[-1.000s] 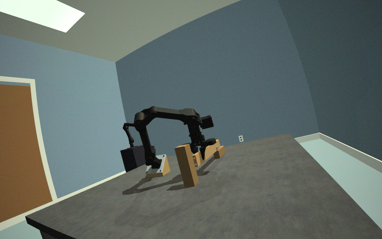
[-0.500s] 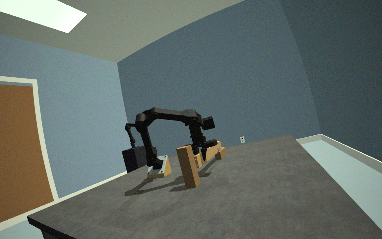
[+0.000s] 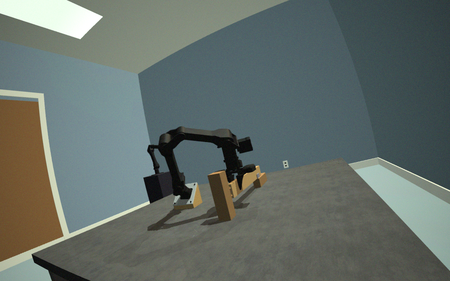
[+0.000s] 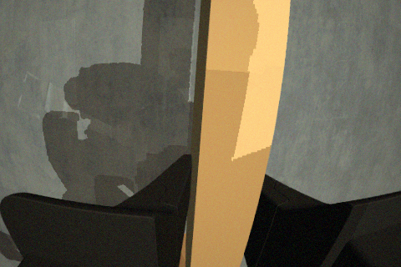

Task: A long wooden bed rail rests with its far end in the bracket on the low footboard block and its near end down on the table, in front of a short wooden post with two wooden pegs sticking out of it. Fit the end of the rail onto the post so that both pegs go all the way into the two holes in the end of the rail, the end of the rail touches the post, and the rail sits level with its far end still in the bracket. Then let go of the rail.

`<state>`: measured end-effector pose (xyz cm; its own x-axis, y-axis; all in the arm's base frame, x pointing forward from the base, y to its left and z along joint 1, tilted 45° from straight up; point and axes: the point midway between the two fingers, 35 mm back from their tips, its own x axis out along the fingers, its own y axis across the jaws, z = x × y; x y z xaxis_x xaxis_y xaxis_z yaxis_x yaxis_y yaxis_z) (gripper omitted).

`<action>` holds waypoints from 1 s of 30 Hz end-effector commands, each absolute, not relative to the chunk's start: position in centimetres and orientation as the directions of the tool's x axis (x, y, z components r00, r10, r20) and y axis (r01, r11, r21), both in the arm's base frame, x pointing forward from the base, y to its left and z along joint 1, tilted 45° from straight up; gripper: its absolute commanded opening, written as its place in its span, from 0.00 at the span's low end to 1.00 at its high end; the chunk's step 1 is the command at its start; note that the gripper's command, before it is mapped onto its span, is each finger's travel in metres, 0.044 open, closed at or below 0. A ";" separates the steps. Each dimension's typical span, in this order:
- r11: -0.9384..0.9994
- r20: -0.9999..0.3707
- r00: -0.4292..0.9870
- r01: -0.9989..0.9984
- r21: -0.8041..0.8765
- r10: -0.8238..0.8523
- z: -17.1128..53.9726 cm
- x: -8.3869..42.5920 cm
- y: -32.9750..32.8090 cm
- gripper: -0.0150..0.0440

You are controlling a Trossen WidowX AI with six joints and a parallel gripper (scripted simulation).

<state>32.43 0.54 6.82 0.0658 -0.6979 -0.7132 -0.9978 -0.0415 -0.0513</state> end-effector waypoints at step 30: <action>-0.045 -0.713 0.067 -0.998 -0.050 -0.698 7.7 32.4 -0.2 0.25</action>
